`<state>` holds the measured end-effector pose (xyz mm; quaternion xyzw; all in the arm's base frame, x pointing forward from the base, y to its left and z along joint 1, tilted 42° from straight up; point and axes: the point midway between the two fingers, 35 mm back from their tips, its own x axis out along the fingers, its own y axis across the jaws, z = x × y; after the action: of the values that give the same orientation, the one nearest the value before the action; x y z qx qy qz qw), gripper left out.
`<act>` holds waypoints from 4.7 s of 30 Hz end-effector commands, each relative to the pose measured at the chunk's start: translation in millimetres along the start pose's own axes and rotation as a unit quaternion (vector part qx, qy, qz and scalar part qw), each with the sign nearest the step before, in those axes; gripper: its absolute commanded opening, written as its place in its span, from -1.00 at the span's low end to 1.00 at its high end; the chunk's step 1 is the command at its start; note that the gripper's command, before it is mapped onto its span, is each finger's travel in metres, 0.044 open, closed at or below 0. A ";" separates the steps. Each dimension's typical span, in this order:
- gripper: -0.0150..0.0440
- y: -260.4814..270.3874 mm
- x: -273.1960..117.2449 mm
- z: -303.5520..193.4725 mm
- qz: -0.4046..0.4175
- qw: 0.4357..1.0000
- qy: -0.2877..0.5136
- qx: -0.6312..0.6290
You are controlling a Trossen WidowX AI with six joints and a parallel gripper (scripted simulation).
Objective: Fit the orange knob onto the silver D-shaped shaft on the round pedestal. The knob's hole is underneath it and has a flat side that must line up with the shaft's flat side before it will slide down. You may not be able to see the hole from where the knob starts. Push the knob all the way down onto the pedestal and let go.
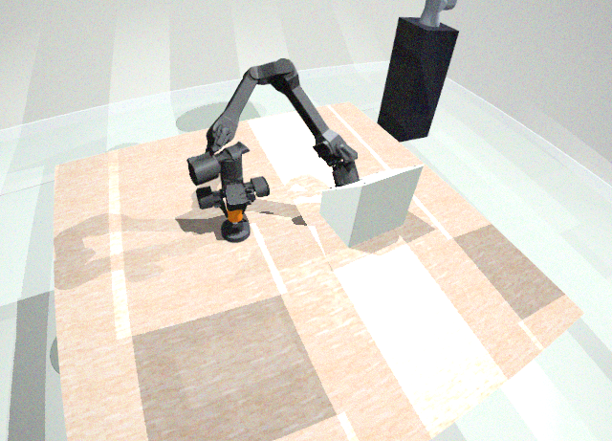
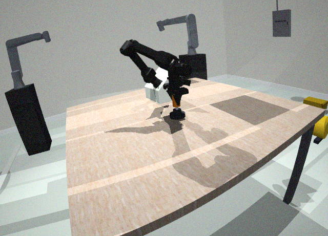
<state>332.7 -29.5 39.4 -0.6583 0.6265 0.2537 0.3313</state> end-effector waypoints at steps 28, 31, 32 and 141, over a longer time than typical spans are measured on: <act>-0.49 -1.4 -3.1 -1.4 -0.001 0.994 0.001 -0.105; -0.49 -1.6 -1.9 -1.5 -0.001 0.994 0.001 -0.105; -0.49 -1.7 -0.6 -1.5 -0.001 0.994 0.001 -0.105; -0.49 -1.2 -3.0 -0.1 -0.001 0.951 0.001 -0.310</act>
<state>332.9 -29.1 39.4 -0.7285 0.5179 0.4344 0.1110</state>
